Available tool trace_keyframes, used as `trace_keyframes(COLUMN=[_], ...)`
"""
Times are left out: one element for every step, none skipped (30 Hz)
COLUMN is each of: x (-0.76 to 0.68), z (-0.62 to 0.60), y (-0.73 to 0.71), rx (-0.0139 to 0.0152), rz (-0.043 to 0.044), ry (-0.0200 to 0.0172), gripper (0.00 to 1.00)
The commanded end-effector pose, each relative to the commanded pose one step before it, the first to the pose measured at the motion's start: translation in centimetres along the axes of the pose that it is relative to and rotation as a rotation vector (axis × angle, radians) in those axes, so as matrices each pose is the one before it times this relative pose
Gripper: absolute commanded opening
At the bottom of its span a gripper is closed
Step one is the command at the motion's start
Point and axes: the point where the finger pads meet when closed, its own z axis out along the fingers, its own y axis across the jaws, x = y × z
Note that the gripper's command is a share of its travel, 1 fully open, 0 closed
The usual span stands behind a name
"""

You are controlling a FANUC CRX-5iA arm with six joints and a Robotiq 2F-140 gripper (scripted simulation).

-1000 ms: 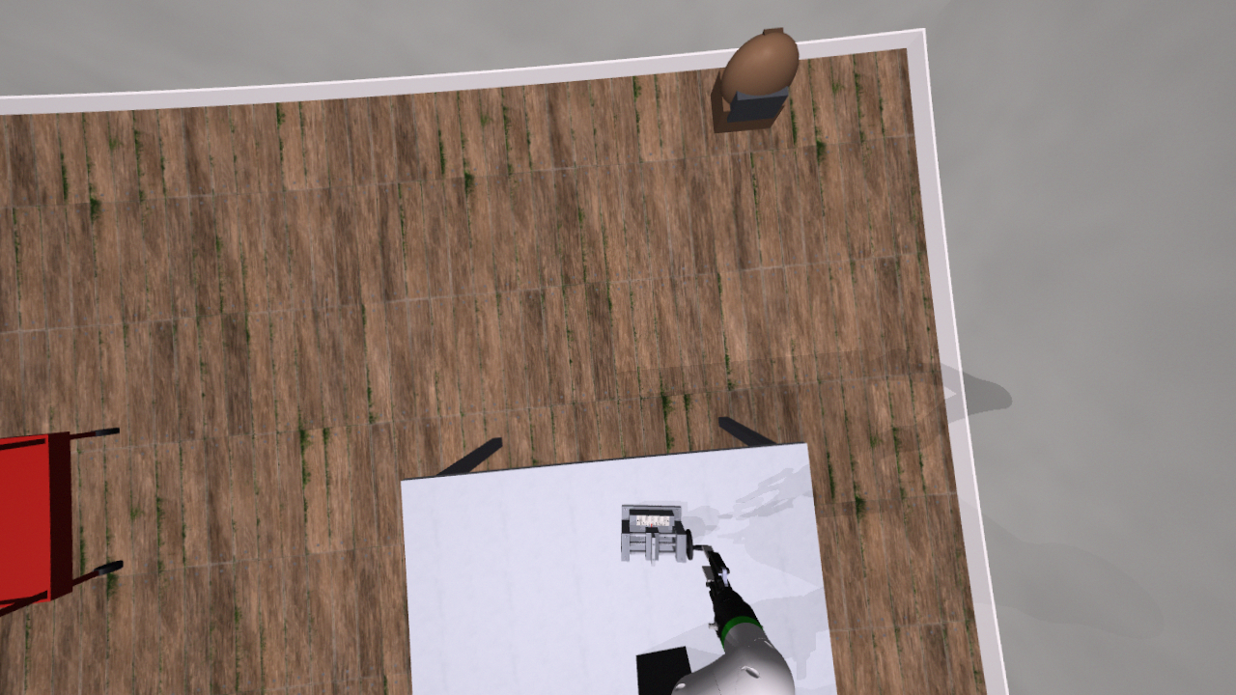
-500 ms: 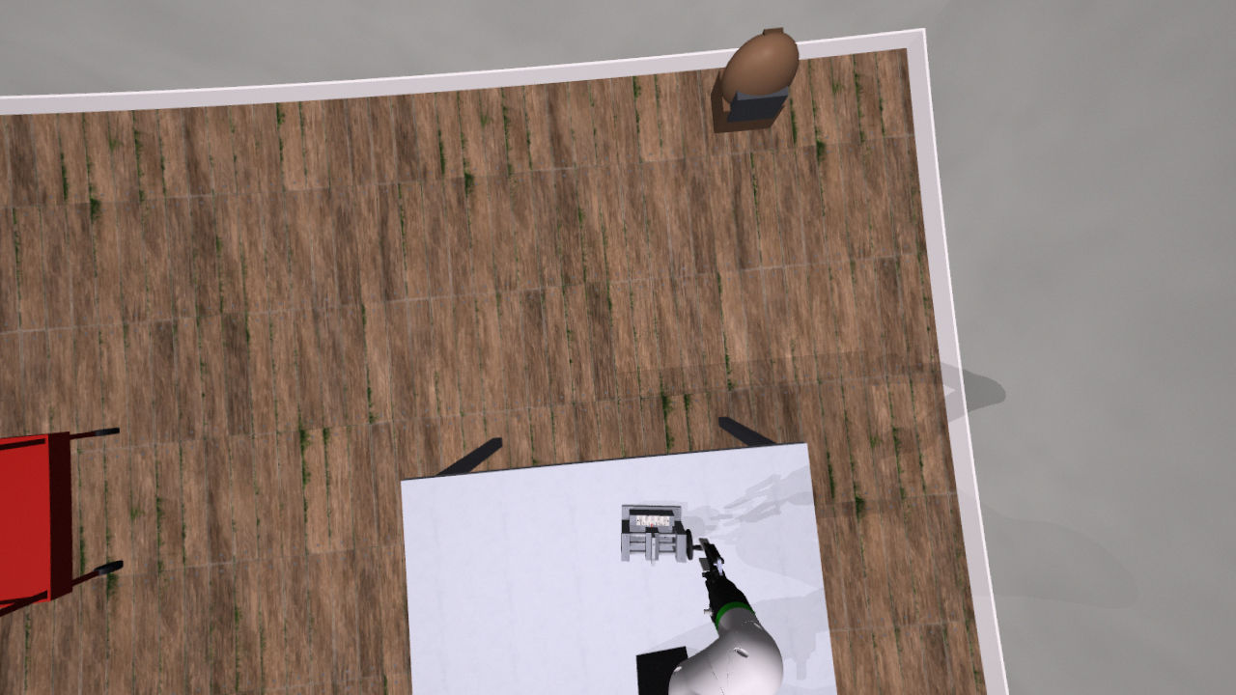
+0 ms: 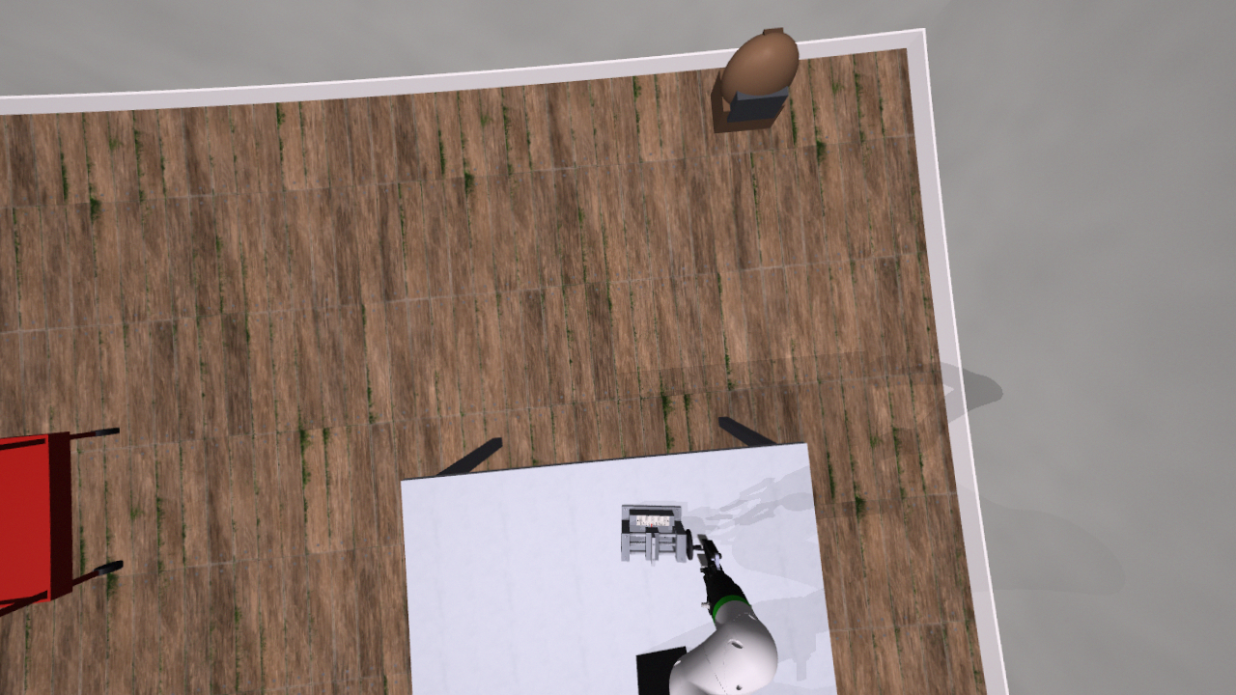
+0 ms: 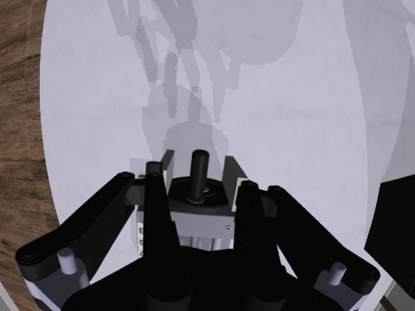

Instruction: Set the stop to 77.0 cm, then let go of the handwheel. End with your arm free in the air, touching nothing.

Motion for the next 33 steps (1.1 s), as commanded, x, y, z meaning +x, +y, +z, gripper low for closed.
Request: trace_keyframes(x=[0.003,0.0,0.0,0.0,0.0,0.0,0.0,0.0,0.0,0.0,0.0,0.0,0.0,0.0,0.0,0.0,0.0,0.0,0.0,0.0,0.0,0.0,0.0,0.0,0.0,0.0,0.0,0.0,0.0,0.0,0.0,0.0,0.0], z=[-0.006,0.0,0.0,0.0,0.0,0.0,0.0,0.0,0.0,0.0,0.0,0.0,0.0,0.0,0.0,0.0,0.0,0.0,0.0,0.0,0.0,0.0,0.0,0.0,0.0,0.0,0.0,0.0,0.0,0.0,0.0,0.0,0.0], y=[-0.015,0.0,0.0,0.0,0.0,0.0,0.0,0.0,0.0,0.0,0.0,0.0,0.0,0.0,0.0,0.0,0.0,0.0,0.0,0.0,0.0,0.0,0.0,0.0,0.0,0.0,0.0,0.0,0.0,0.0,0.0,0.0,0.0], rx=[0.00029,0.0,0.0,0.0,0.0,0.0,0.0,0.0,0.0,0.0,0.0,0.0,0.0,0.0,0.0,0.0,0.0,0.0,0.0,0.0,0.0,0.0,0.0,0.0,0.0,0.0,0.0,0.0,0.0,0.0,0.0,0.0,0.0], rz=[0.00003,0.0,0.0,0.0,0.0,0.0,0.0,0.0,0.0,0.0,0.0,0.0,0.0,0.0,0.0,0.0,0.0,0.0,0.0,0.0,0.0,0.0,0.0,0.0,0.0,0.0,0.0,0.0,0.0,0.0,0.0,0.0,0.0], ry=[0.00011,0.0,0.0,0.0,0.0,0.0,0.0,0.0,0.0,0.0,0.0,0.0,0.0,0.0,0.0,0.0,0.0,0.0,0.0,0.0,0.0,0.0,0.0,0.0,0.0,0.0,0.0,0.0,0.0,0.0,0.0,0.0,0.0], gripper=[0.33,0.33,0.33,0.33,0.33,0.33,0.33,0.33,0.33,0.33,0.04,0.04,0.04,0.04,0.04,0.04,0.04,0.04,0.04,0.04,0.04,0.04,0.04,0.04,0.04,0.04,0.04,0.04,0.04,0.04,0.04,0.04,0.04])
